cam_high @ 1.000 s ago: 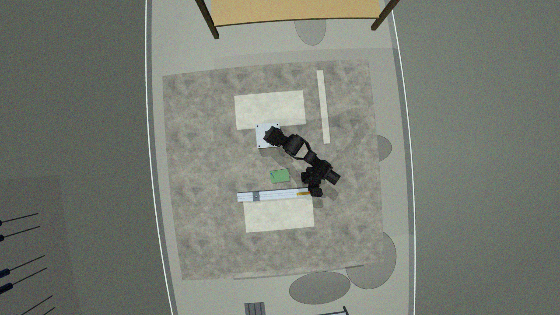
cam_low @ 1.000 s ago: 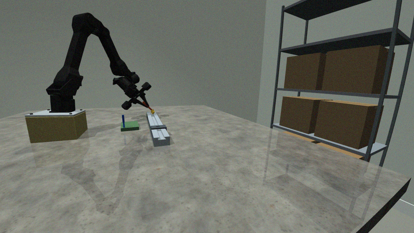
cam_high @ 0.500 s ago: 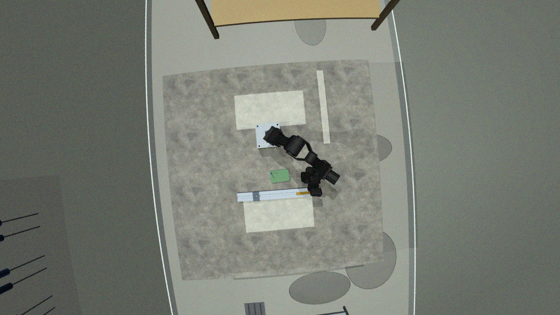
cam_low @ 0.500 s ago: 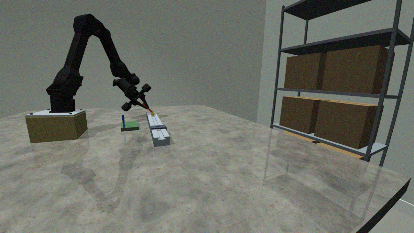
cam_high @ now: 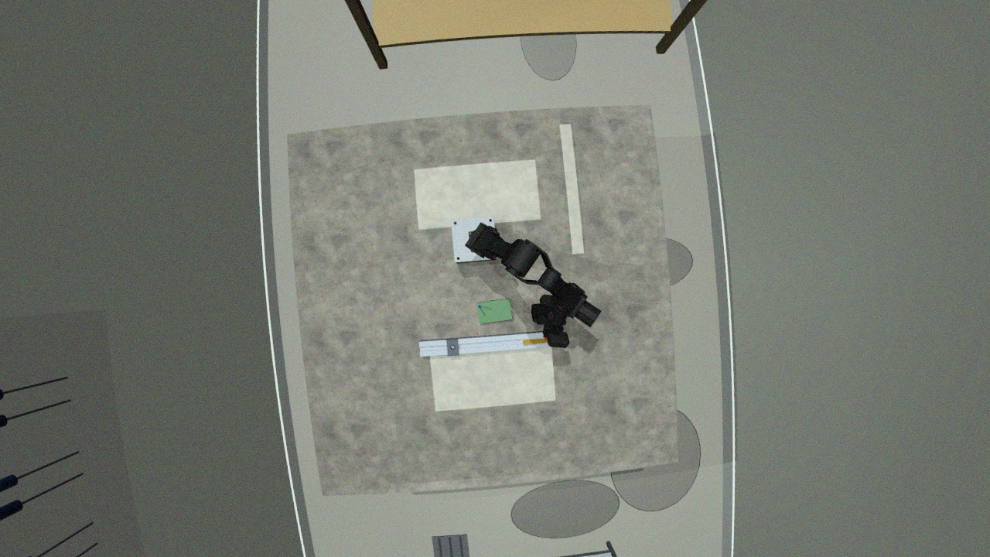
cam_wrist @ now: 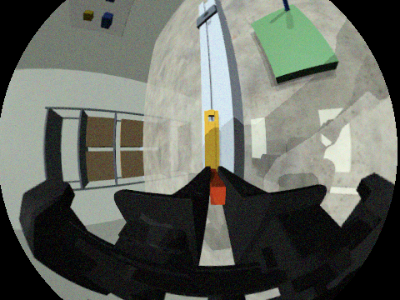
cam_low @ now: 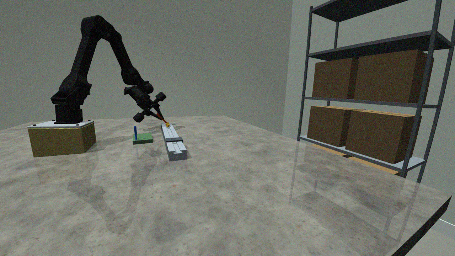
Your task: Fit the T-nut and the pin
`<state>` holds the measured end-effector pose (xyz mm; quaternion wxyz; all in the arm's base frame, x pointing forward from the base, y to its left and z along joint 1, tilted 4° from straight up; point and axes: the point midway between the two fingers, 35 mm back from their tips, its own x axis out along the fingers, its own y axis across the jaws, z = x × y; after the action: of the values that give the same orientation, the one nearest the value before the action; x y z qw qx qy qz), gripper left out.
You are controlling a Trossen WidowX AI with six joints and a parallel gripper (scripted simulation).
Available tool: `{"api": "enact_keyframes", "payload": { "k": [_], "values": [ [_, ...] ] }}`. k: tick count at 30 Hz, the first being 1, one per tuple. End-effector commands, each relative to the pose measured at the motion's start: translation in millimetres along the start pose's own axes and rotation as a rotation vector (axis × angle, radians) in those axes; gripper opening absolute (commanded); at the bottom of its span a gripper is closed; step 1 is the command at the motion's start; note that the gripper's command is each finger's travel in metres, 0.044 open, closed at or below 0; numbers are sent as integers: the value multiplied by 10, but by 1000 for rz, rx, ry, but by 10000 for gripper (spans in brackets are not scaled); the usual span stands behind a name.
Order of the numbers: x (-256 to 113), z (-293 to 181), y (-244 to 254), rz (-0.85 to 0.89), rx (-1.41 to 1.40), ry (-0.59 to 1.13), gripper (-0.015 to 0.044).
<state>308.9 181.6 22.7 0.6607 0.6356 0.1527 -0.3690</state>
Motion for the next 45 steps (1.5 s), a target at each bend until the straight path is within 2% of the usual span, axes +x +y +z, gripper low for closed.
{"api": "enact_keyframes", "payload": {
  "k": [1,45],
  "values": [
    [2,-7,16,-7,3,0,-150],
    [14,-35,78,-130,-37,-2,-150]
  ]
}}
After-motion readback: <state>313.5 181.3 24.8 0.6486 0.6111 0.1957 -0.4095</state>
